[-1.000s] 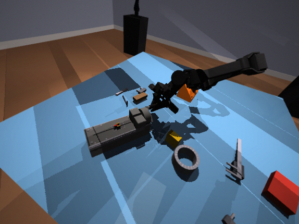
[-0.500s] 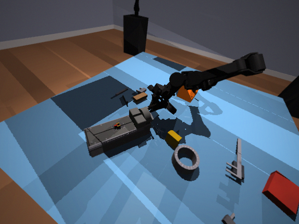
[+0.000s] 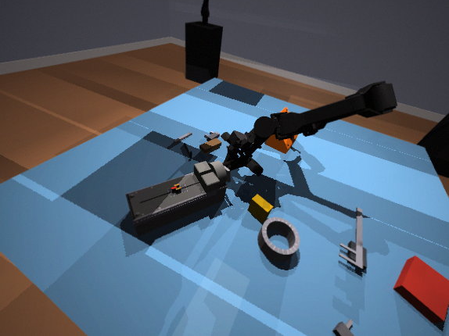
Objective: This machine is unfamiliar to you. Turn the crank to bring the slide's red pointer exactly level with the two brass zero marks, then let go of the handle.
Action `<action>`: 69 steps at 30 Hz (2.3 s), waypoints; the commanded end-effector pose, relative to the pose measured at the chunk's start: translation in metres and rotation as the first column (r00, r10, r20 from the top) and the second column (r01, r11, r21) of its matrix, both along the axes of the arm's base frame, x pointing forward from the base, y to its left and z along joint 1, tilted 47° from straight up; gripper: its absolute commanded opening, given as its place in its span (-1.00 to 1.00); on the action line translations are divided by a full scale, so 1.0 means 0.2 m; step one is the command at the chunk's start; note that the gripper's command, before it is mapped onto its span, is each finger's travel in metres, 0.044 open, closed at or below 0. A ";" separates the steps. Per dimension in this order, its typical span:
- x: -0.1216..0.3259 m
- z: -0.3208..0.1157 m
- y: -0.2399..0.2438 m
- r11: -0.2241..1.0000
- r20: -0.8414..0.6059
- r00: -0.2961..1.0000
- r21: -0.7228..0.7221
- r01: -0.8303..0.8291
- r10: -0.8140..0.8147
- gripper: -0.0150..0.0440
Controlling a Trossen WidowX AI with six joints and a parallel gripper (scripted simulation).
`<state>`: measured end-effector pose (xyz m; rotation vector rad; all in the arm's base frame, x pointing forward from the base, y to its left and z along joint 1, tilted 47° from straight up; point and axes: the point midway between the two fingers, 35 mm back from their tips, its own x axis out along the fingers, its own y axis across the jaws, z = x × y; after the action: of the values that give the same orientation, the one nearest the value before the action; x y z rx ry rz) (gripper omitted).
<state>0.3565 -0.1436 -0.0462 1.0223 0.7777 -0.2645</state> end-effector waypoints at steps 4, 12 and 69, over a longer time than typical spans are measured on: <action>0.03 -0.02 0.06 1.000 -0.007 1.000 0.003 -0.006 0.006 -0.49; 0.06 -0.02 0.11 1.000 -0.007 1.000 0.004 -0.006 0.006 -0.49; 0.13 0.07 0.17 1.000 -0.006 1.000 0.005 -0.006 0.006 -0.49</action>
<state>0.3773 -0.1134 -0.0390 1.0266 0.7951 -0.2877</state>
